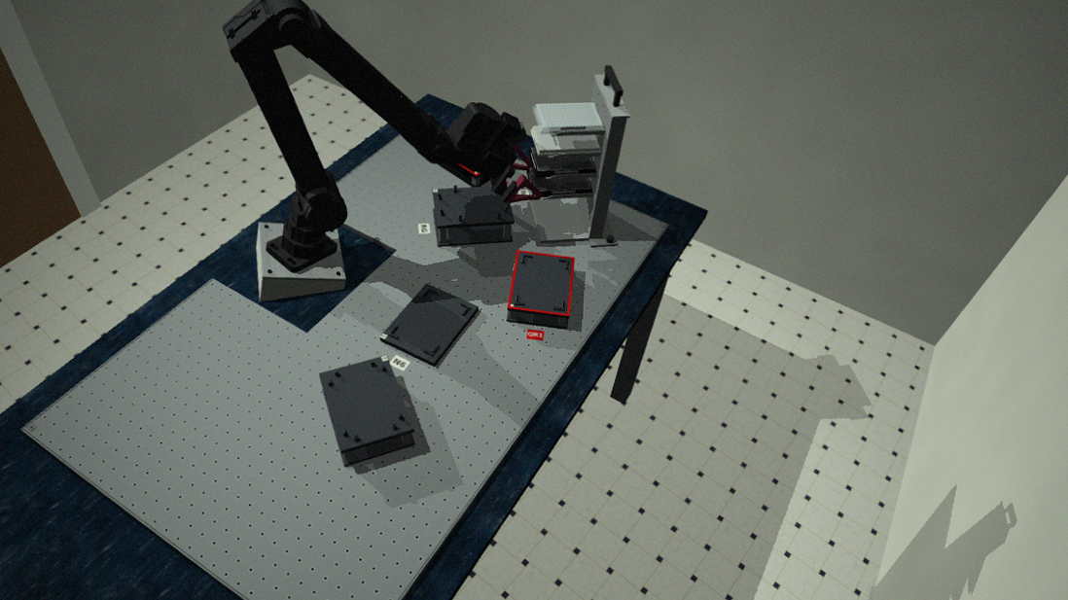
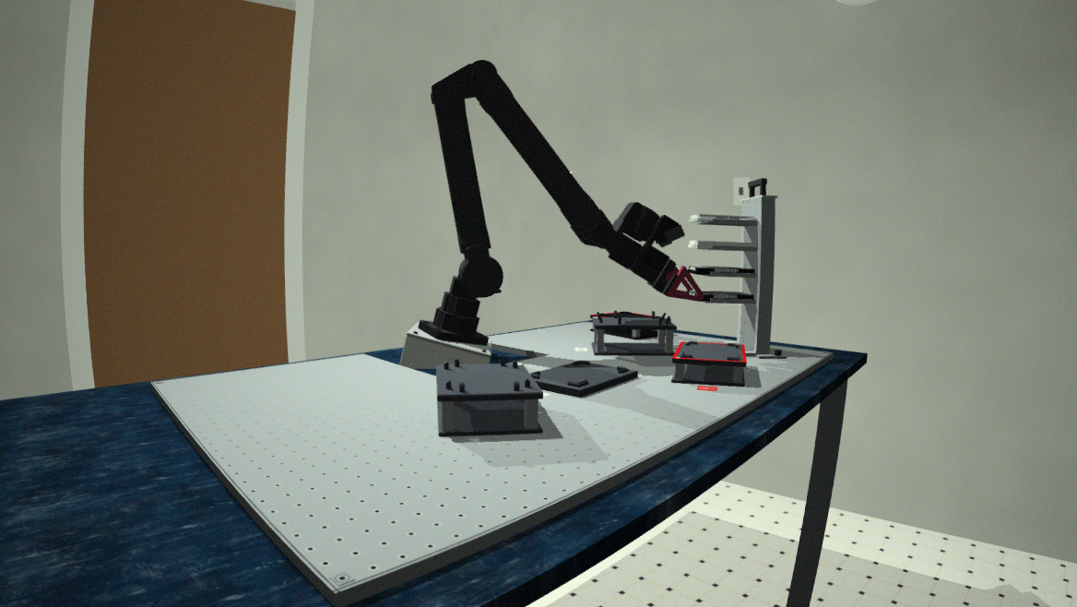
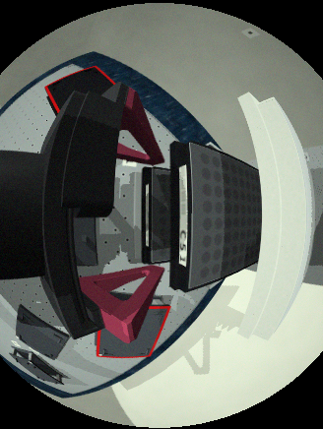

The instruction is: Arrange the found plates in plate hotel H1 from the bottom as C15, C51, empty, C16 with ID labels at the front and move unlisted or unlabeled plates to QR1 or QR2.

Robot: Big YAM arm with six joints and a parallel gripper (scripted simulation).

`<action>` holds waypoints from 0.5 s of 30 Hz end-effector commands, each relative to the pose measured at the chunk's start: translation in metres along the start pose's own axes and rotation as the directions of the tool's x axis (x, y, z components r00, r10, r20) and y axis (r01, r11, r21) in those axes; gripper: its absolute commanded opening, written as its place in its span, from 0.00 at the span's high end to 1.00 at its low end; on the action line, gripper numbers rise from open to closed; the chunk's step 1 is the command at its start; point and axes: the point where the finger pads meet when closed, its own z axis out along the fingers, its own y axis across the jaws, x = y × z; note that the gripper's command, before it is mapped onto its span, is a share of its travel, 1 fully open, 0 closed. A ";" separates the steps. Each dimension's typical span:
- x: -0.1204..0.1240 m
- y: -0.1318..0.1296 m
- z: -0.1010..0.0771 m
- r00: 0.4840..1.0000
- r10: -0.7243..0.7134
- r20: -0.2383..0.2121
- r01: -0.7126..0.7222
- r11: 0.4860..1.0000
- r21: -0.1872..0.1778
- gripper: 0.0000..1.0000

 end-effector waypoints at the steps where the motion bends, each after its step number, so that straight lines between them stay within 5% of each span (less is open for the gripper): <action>1: -0.022 0.003 0.003 0.999 0.009 0.044 -0.009 1.000 -0.005 0.00; 3: -0.022 0.003 0.003 0.999 0.009 0.044 -0.009 1.000 -0.005 0.00; 4: -0.022 0.003 0.003 0.999 0.009 0.044 -0.009 1.000 -0.005 0.14; 15: -0.022 0.003 0.003 0.999 0.009 0.044 -0.009 1.000 -0.005 0.14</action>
